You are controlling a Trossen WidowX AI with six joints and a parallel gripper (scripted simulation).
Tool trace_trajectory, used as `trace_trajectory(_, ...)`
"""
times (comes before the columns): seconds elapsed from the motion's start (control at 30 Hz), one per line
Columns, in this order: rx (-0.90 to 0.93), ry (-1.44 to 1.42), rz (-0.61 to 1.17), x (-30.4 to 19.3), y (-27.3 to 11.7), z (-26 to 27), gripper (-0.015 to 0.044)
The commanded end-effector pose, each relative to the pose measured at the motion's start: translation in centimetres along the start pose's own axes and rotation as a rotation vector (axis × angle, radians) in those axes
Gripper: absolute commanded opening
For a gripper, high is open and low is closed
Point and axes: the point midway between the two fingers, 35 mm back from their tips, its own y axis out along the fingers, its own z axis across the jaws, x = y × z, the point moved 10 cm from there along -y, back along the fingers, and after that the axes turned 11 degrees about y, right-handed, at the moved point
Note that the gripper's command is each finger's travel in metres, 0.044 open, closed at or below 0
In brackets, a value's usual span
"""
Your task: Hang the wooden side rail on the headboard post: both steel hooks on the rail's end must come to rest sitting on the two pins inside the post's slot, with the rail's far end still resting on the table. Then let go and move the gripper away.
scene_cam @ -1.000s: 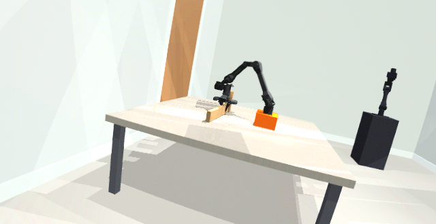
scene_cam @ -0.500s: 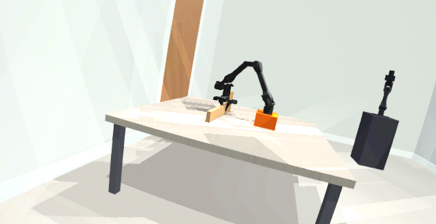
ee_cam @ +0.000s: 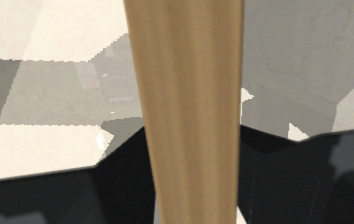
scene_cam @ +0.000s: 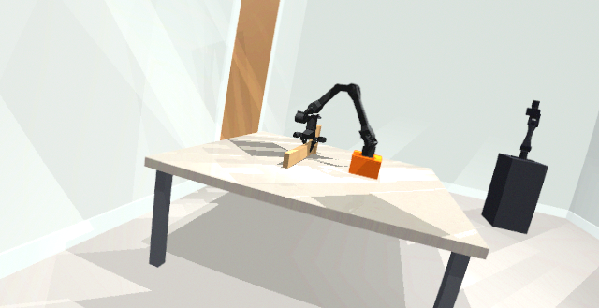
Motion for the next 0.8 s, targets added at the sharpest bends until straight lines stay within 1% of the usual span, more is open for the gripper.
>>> trace_trajectory(0.0,-0.024,-0.003,-0.003,0.03,-0.87,-0.21,0.0)
trace_trajectory(0.77,-0.024,-0.003,-0.003,0.03,-1.26,-0.21,0.0)
